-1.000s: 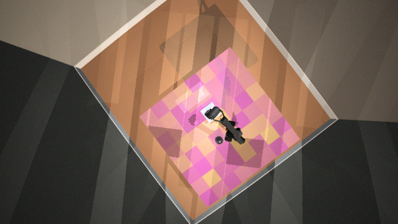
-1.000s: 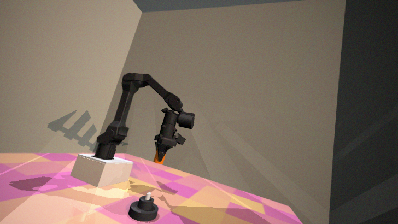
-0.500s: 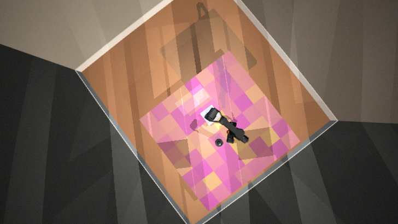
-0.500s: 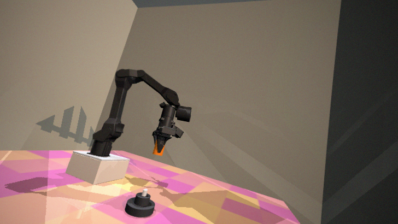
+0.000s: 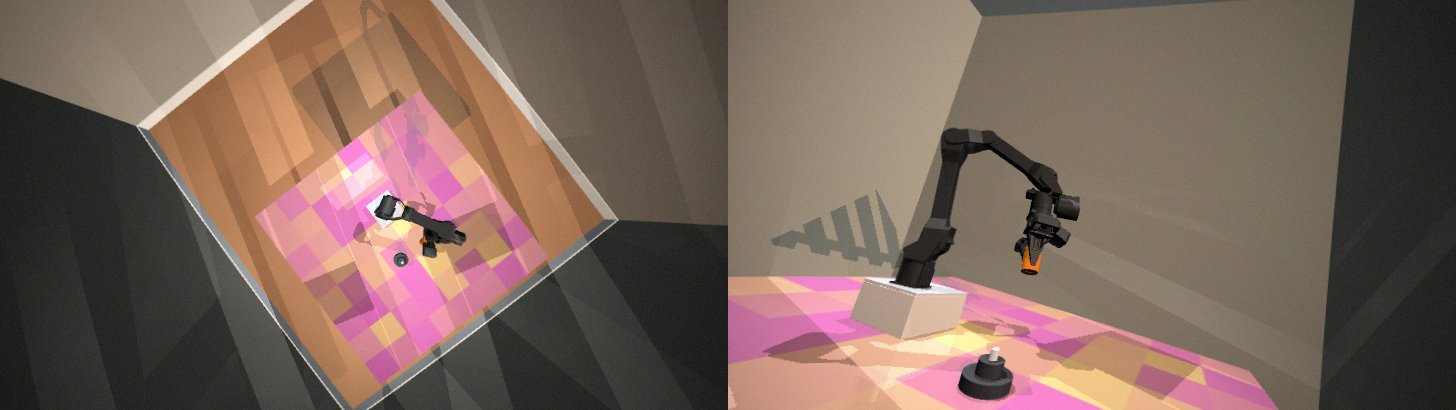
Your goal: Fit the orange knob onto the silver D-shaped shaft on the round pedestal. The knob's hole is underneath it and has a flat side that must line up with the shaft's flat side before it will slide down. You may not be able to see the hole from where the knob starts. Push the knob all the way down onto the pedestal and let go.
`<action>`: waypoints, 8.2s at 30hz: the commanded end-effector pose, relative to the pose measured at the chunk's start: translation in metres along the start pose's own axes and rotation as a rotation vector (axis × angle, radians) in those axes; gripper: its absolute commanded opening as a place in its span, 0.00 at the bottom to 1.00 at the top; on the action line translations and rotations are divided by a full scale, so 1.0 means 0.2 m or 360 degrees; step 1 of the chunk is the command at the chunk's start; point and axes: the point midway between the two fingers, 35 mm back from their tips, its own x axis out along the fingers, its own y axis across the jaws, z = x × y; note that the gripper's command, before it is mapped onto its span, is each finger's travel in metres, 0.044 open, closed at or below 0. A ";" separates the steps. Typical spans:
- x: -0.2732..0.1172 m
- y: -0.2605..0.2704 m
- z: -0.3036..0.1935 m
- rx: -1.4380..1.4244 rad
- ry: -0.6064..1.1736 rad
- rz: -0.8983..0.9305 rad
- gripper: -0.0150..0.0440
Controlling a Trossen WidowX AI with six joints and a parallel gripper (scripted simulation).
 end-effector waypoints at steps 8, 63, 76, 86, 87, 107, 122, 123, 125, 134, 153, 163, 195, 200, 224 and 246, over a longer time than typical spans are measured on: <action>-0.14 -0.02 0.08 0.0015 -0.0011 -0.0399 0.25; -0.26 0.00 0.15 0.0018 -0.0012 -0.0954 0.25; -0.20 0.01 0.16 0.0020 -0.0018 -0.0835 0.25; -0.10 0.02 0.16 0.0017 -0.0022 -0.0419 0.25; -0.09 0.03 0.16 0.0016 -0.0023 -0.0378 0.25; 0.13 0.04 0.16 0.0008 -0.0026 0.0433 0.25; 0.37 0.12 0.20 0.0005 -0.0030 0.0679 0.25; 0.40 0.13 0.21 0.0005 -0.0030 0.0681 0.25; 0.45 0.15 0.21 0.0005 -0.0030 0.0684 0.25; 0.67 0.24 0.23 0.0004 -0.0032 0.0698 0.25; 0.81 0.30 0.20 0.0005 -0.0017 0.0705 0.52; 0.81 0.30 0.20 0.0005 -0.0017 0.0705 0.66; 0.54 0.17 0.20 0.0003 -0.0032 0.0707 1.00; 0.58 0.19 0.20 0.0003 -0.0032 0.0707 1.00; 0.75 0.27 0.21 0.0003 -0.0032 0.0707 1.00; 0.82 0.31 0.20 0.0003 -0.0032 0.0707 0.54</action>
